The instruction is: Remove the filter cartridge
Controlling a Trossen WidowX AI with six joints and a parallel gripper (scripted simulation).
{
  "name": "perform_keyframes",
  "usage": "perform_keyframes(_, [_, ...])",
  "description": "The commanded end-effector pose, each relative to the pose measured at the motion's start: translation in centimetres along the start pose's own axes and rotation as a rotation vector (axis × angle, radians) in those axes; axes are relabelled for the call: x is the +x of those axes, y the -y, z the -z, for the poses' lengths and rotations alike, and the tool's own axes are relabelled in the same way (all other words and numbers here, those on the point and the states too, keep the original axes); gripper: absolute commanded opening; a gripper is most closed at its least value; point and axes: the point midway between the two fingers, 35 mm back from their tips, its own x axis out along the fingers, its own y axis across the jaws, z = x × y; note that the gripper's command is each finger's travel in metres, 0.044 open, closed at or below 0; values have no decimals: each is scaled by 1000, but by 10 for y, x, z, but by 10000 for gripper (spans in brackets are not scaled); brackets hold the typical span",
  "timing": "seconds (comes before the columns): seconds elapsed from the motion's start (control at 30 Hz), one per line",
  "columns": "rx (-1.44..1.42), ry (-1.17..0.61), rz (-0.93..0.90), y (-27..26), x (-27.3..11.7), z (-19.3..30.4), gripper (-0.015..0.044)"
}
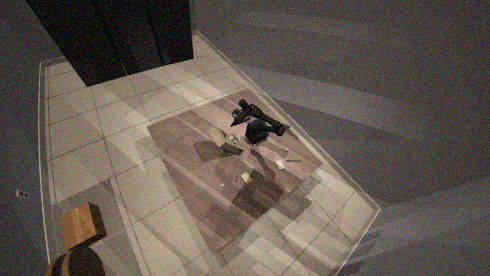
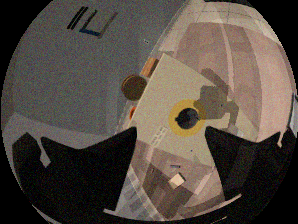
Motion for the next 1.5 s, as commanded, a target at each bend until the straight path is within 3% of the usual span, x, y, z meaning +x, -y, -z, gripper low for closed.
perform_keyframes(0.0, [-43,-15,16,-1,-3,0,331])
perform_keyframes(0.03, [-105,-26,36,4,1,3,305])
perform_keyframes(0.47, [-1072,-399,232,98,35,59,305])
perform_keyframes(1.47, [-1086,-406,236,110,63,64,305])
